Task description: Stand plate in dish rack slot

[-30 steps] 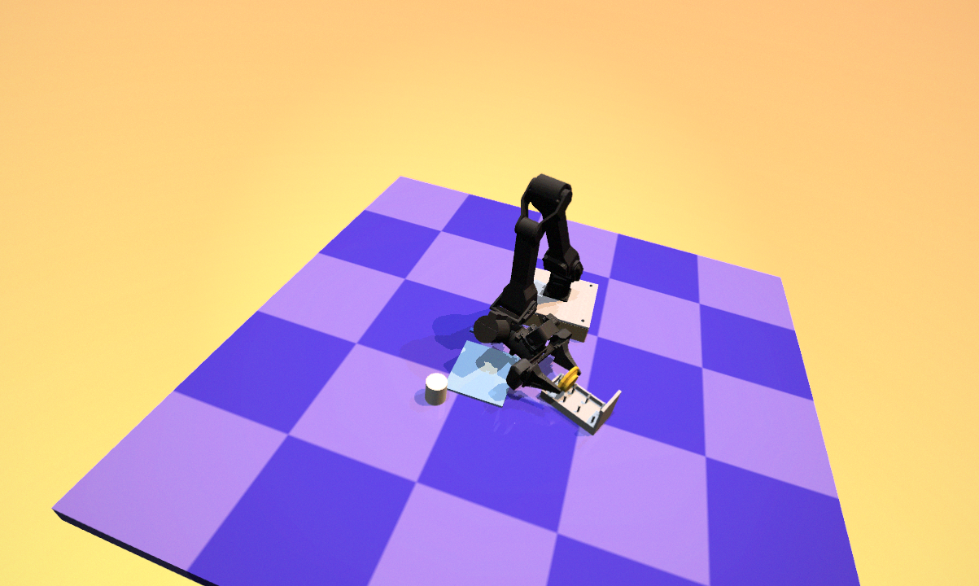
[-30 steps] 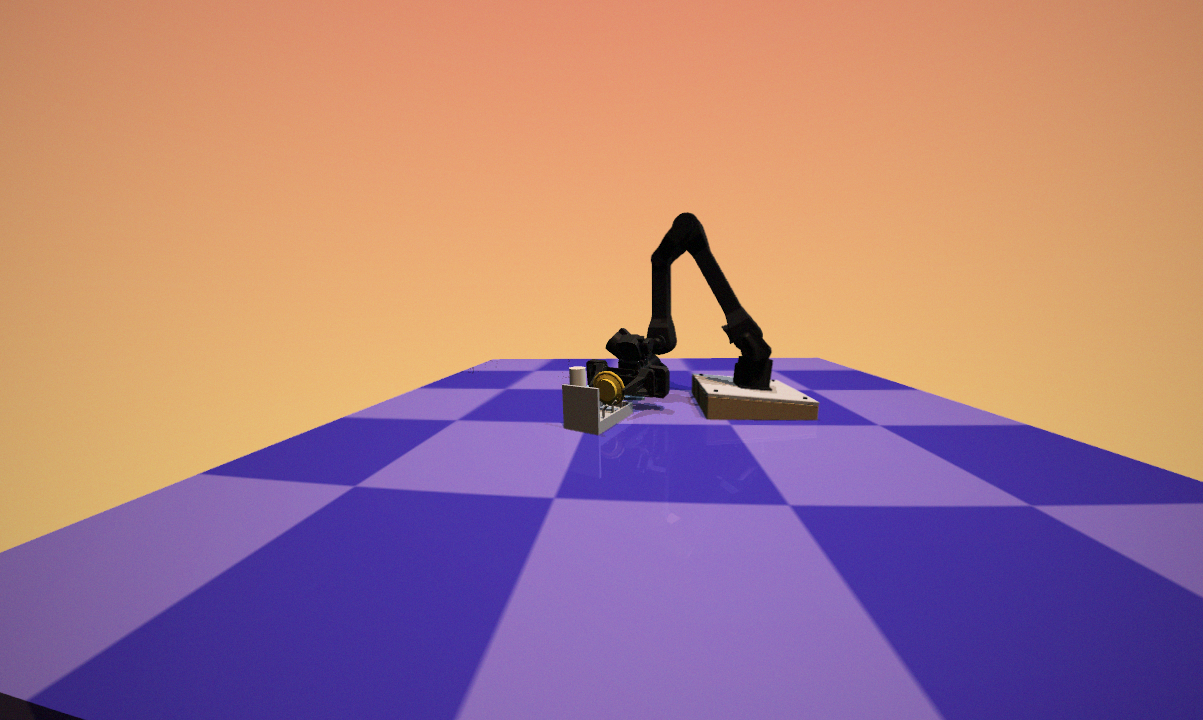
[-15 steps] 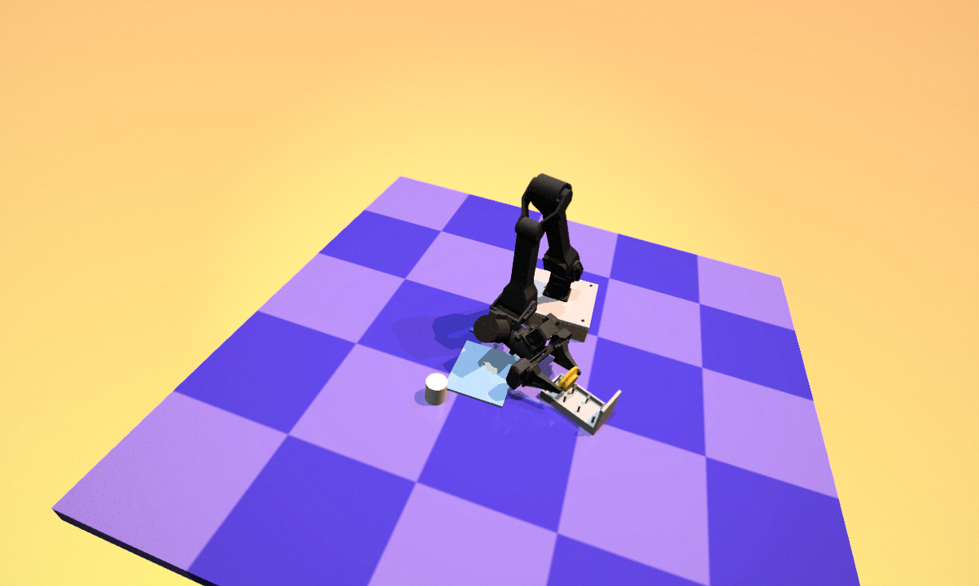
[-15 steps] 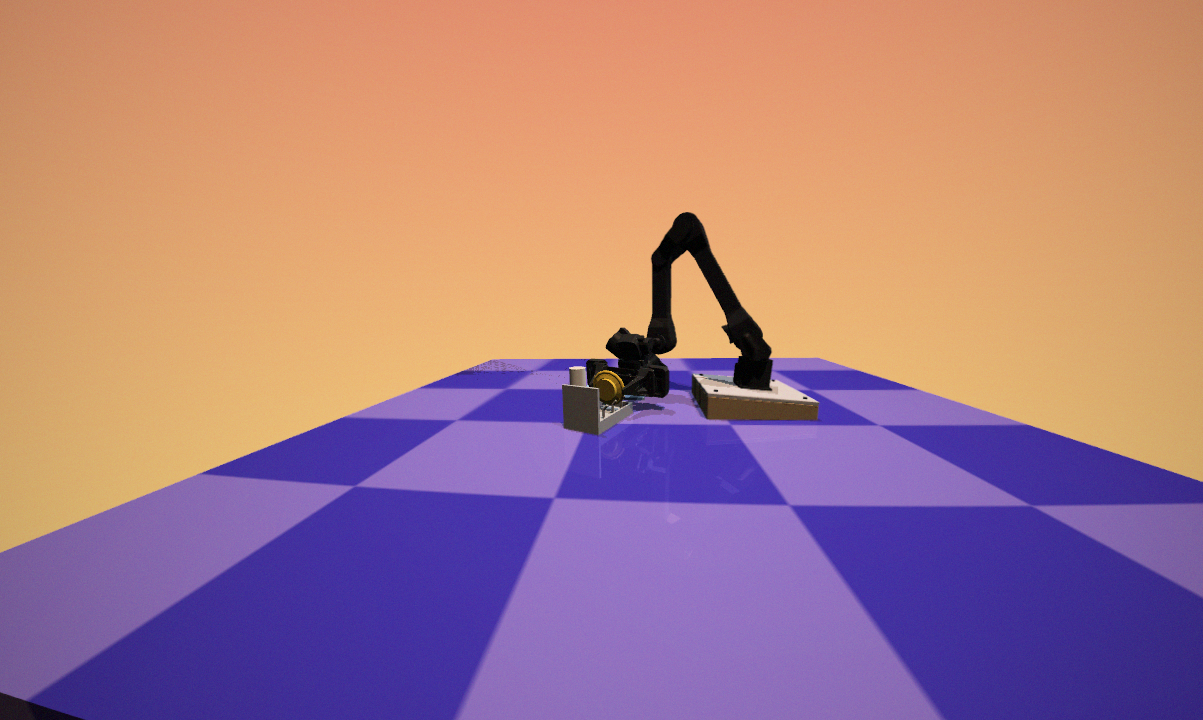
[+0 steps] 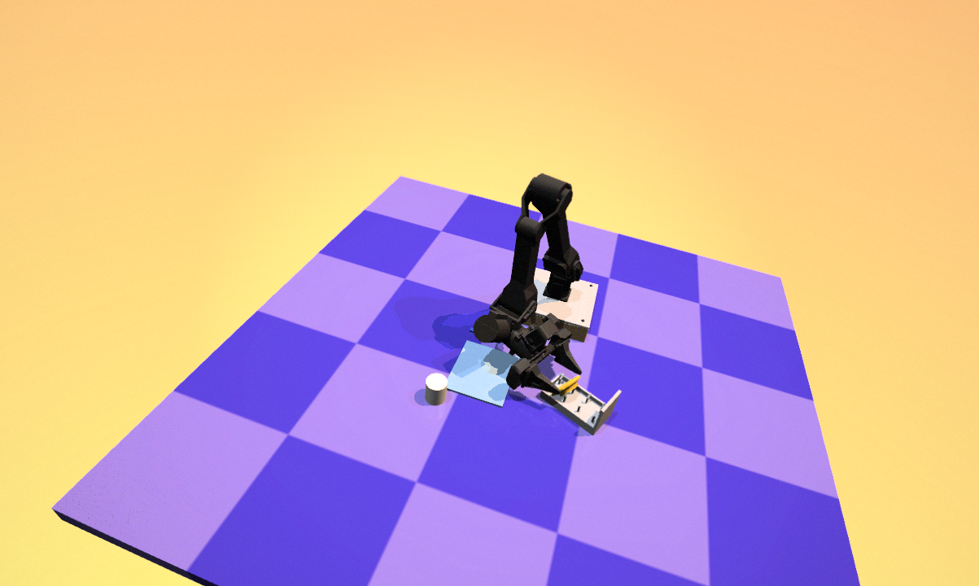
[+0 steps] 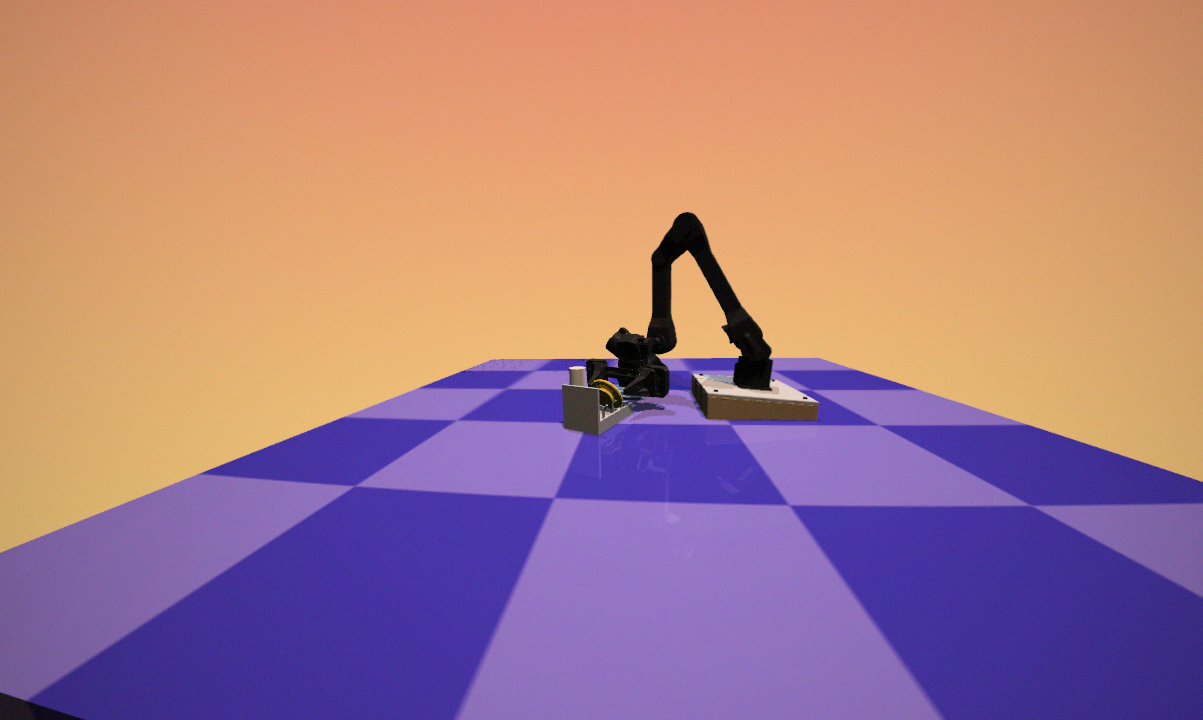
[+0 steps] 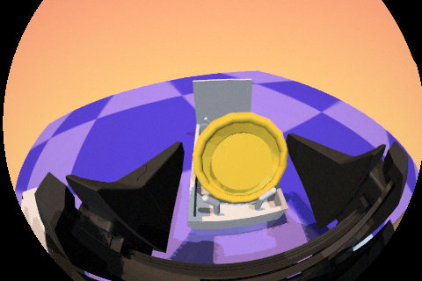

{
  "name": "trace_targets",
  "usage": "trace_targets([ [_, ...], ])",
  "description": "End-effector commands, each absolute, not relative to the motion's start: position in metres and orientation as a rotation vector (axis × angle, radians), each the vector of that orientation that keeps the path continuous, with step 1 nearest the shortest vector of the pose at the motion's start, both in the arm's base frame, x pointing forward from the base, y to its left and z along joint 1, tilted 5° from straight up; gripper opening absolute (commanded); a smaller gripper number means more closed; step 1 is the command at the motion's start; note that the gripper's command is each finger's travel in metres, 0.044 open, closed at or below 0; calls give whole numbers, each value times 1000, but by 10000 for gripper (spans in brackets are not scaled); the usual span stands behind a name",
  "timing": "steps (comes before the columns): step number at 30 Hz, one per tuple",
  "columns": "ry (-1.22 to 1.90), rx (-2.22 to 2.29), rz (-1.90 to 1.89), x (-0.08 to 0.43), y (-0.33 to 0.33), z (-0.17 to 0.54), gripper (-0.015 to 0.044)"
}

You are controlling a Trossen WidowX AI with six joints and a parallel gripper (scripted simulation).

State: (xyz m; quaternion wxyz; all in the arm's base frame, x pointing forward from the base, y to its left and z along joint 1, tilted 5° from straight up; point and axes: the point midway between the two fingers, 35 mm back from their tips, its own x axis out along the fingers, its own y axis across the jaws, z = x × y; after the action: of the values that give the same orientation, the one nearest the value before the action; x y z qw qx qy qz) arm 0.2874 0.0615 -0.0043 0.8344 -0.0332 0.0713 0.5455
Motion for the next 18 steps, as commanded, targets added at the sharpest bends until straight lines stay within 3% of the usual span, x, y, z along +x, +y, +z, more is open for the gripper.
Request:
trace_targets([
  [1,151,-70,1156,287,61,-4,400],
  [18,149,-34,1182,304,61,111,400],
])
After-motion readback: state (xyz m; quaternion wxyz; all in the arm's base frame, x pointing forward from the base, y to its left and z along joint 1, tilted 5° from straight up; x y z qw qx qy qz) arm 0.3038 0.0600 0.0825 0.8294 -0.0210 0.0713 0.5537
